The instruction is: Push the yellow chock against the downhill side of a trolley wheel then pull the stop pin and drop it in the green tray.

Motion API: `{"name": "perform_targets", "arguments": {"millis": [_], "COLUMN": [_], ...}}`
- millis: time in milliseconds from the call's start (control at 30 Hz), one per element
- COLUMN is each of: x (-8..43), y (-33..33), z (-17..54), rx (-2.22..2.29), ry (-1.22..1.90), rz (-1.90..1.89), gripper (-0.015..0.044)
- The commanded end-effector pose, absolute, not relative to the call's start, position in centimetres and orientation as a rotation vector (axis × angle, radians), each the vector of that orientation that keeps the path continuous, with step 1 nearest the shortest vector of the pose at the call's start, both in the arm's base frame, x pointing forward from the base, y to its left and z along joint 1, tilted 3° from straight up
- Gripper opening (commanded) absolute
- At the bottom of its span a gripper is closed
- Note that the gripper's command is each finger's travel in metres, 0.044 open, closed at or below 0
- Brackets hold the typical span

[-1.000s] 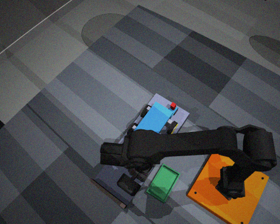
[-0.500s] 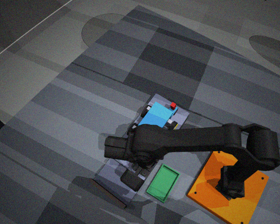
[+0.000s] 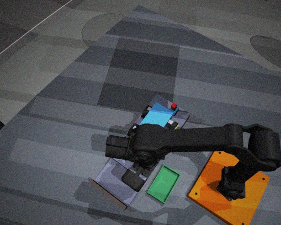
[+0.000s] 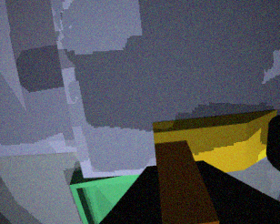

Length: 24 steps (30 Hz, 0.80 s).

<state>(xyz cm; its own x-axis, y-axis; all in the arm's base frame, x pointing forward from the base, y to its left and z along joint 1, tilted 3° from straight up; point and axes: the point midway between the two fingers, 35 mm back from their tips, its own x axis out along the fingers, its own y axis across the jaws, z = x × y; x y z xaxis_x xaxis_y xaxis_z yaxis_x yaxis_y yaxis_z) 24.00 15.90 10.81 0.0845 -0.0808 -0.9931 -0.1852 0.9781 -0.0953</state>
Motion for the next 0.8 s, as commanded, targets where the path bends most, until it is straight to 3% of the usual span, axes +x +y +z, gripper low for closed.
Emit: {"name": "perform_targets", "arguments": {"millis": [0, 133, 767], "x": [24.0, 24.0, 23.5], "y": [15.9, 15.9, 16.4], "z": [10.8, 10.8, 16.5], "rx": [-0.216, -0.216, -0.22], "ry": [1.488, 1.488, 1.484], "rz": [0.077, 0.077, 0.077], "gripper": [0.0105, 0.019, 0.019]}}
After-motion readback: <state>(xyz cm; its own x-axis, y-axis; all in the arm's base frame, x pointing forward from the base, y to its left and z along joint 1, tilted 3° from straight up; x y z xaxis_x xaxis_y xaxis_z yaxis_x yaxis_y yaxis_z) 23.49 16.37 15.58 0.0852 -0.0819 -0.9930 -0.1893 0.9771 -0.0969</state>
